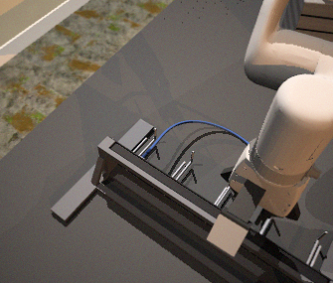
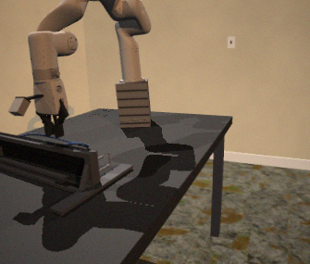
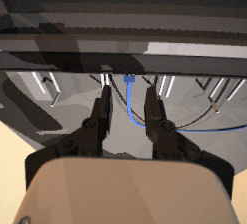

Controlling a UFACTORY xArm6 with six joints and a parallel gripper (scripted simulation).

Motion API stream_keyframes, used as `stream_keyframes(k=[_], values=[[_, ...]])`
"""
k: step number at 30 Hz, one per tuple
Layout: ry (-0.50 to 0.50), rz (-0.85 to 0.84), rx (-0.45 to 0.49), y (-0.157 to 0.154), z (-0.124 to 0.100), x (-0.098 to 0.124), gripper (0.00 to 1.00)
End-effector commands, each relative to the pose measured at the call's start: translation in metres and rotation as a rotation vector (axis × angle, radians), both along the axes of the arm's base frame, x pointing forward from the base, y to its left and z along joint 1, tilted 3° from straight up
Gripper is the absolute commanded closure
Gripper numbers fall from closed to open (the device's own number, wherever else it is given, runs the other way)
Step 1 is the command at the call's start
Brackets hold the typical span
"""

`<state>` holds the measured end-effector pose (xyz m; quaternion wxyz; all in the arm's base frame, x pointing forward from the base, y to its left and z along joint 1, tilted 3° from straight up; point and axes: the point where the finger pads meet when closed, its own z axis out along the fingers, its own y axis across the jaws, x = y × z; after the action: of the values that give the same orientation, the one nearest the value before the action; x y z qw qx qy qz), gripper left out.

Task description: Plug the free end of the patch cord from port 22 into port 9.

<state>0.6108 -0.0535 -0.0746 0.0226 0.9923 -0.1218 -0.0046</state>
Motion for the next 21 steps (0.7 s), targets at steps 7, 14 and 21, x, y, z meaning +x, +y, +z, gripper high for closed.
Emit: stream_keyframes(k=[7, 14, 21], values=[[-0.005, 0.000, 0.000, 0.001, 0.028, 0.001, 0.62], [-0.005, 0.000, 0.000, 0.002, 0.041, 0.001, 0.62], [-0.005, 0.000, 0.000, 0.002, 0.043, 0.001, 0.62]])
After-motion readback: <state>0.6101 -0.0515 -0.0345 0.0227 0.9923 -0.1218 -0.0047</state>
